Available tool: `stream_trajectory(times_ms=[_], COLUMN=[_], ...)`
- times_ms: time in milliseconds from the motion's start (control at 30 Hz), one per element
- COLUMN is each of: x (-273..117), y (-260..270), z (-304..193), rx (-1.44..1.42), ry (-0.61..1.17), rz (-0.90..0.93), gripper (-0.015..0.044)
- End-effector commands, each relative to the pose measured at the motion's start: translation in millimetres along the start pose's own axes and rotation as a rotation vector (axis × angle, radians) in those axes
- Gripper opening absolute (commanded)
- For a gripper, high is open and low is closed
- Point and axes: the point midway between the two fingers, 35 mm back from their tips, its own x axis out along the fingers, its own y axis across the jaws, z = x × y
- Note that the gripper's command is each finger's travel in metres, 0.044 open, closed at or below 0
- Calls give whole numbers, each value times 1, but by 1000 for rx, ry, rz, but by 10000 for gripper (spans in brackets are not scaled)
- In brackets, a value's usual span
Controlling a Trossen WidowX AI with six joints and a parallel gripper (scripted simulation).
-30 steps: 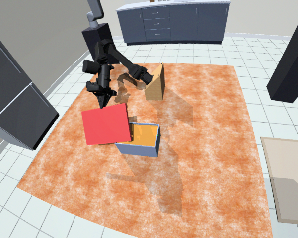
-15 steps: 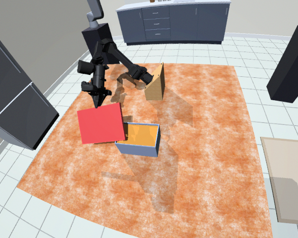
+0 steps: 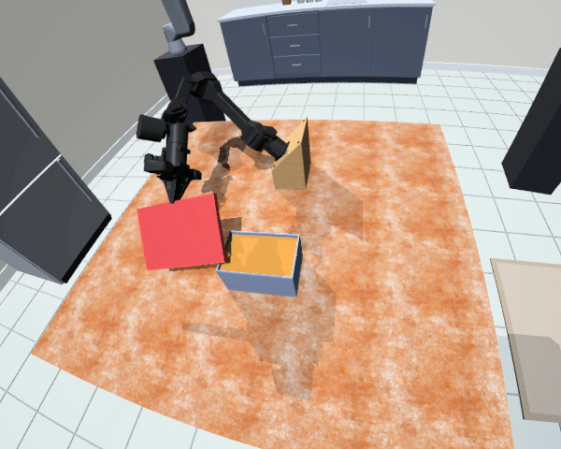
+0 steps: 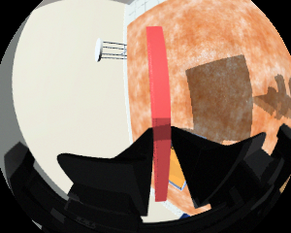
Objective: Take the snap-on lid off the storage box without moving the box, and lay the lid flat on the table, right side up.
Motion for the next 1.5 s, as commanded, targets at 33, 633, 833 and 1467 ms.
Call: stream_trajectory(times_ms=[33,633,833,1467], x=[-4,-7,-8,-11], y=[5,3,2,0], z=[13,49,61,99], rx=[2,1,1,0], ry=[0,-2,-2,-5], rz=[21,22,22,23], gripper=[0,0,0,0])
